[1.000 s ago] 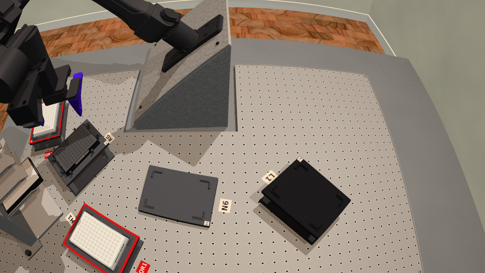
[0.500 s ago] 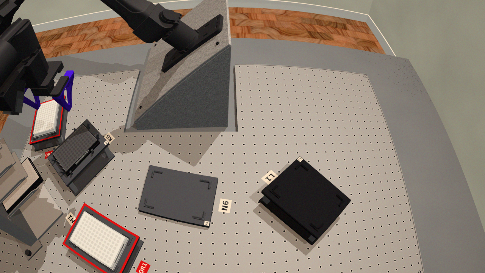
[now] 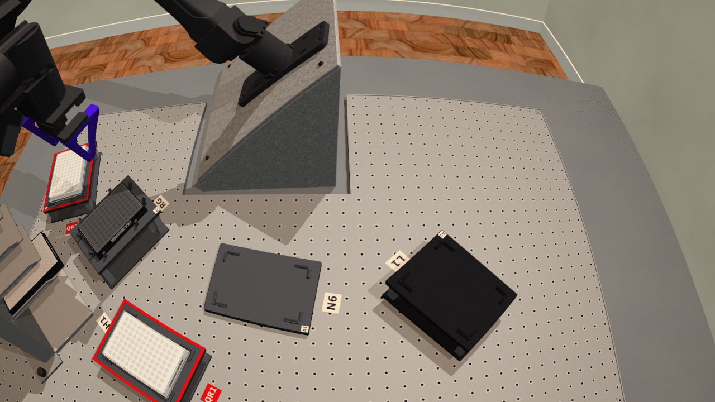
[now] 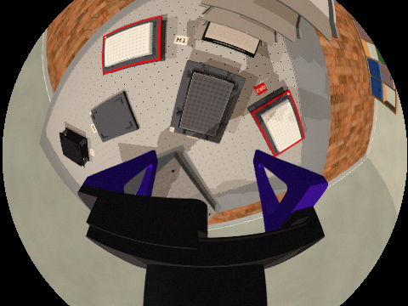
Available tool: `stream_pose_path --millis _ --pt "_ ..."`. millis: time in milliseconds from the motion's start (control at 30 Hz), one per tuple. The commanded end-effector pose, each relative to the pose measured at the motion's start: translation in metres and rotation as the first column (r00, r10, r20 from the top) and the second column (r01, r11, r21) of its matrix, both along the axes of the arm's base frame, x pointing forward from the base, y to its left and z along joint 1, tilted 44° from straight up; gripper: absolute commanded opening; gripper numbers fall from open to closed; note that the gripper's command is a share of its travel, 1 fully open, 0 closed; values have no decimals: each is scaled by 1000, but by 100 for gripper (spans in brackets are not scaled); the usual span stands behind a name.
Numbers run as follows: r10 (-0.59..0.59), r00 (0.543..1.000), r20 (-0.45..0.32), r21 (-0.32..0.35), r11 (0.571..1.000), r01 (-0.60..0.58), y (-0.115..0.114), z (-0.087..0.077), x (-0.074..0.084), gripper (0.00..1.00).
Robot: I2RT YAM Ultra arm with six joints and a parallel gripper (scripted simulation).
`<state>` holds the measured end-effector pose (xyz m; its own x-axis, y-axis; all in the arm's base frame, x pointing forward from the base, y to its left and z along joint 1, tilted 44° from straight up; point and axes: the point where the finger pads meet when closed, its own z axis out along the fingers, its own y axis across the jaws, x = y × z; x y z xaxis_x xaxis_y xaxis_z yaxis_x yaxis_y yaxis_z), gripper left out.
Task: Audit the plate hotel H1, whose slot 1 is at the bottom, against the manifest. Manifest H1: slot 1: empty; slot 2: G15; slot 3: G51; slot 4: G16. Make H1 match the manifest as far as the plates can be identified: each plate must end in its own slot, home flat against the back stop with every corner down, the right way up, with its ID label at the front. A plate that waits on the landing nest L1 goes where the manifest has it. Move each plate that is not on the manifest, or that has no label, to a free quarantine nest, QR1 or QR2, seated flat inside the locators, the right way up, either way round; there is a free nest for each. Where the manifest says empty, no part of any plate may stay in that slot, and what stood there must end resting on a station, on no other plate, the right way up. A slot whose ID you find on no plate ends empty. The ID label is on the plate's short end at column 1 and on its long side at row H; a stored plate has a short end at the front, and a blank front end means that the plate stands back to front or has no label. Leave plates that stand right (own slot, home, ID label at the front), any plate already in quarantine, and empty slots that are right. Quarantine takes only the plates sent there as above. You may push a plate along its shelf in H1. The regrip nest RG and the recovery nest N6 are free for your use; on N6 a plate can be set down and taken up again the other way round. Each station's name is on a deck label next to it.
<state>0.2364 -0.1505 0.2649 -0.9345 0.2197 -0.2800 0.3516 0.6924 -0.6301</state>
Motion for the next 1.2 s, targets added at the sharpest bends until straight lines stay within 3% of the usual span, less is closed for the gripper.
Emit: stream_pose_path --millis 0,367,1167 --pt "-73 994 83 8 997 73 1 2 1 100" --pt "-212 954 211 40 977 209 1 2 1 100" --pt "-212 954 212 38 977 209 -49 -50 5 100"
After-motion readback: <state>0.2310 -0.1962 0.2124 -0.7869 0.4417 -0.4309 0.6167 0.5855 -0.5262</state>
